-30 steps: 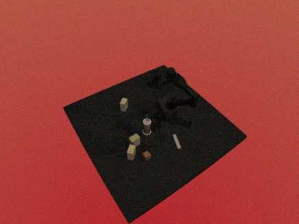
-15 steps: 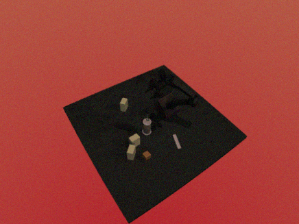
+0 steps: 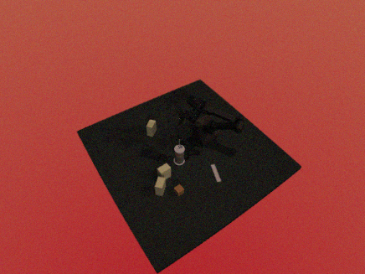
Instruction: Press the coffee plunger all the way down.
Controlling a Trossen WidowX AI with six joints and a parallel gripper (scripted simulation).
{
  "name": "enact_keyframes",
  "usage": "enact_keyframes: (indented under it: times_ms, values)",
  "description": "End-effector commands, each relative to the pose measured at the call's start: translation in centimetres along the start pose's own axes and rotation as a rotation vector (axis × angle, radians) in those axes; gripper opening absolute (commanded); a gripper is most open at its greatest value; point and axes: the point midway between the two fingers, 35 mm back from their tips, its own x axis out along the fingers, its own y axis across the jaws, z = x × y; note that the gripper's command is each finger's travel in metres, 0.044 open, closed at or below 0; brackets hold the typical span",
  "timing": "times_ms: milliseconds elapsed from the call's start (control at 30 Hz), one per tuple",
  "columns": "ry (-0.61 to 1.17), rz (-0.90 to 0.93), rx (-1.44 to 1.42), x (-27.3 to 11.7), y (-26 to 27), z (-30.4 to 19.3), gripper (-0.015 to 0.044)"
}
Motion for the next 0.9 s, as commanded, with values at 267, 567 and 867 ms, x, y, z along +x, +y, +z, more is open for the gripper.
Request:
enact_keyframes:
  times_ms: [267,567,867]
  values:
    - [-0.005,0.015,-0.031,1.5,0.3,-1.3,0.0440]
    - [-0.001,0.012,-0.032,3.0,0.2,-1.3,0.0440]
    - [-0.007,0.014,-0.031,4.3,0.4,-1.2,0.0440]
